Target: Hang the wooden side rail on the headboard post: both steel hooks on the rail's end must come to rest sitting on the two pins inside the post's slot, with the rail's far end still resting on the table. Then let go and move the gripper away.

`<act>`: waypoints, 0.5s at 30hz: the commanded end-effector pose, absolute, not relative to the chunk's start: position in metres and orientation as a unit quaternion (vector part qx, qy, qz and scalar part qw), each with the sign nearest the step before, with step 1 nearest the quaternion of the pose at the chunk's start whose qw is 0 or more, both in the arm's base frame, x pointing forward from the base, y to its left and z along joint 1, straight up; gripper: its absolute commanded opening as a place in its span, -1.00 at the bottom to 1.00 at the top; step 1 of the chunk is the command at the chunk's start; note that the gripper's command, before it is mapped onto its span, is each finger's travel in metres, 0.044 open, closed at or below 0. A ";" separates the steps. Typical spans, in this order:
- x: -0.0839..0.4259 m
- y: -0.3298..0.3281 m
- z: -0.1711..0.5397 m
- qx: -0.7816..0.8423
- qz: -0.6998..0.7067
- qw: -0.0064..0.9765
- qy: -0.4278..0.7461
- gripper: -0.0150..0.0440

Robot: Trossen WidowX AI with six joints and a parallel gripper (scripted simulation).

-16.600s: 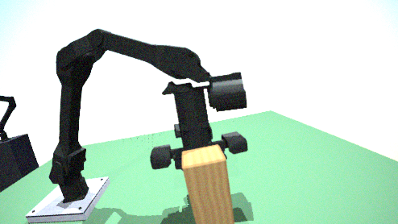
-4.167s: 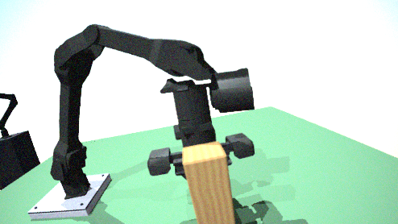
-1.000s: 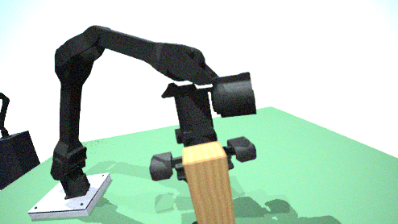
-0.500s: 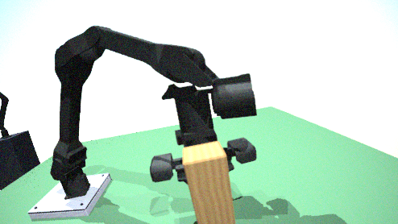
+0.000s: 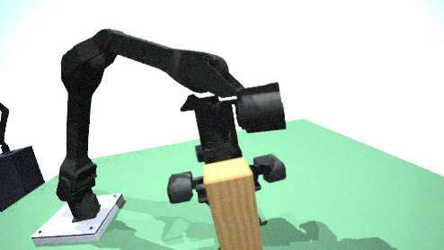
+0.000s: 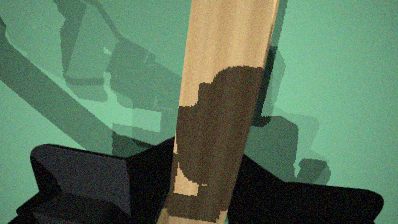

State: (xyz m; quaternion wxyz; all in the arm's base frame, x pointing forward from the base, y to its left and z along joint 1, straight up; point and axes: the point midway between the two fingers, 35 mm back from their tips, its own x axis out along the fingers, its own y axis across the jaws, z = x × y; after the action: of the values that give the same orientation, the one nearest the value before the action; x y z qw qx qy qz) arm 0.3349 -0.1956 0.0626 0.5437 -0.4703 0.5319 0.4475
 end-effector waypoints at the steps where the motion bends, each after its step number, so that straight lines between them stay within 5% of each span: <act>1: 0.336 -0.197 0.061 -0.471 0.444 0.544 0.534 -0.49; 7: 0.336 -0.197 0.060 -0.471 0.444 0.544 0.534 -0.49; 15: 0.335 -0.196 0.062 -0.470 0.448 0.544 0.532 0.22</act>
State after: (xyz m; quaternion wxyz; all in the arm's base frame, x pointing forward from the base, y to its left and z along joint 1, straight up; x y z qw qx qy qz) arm 0.3347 -0.1955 0.0620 0.5436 -0.4701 0.5320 0.4478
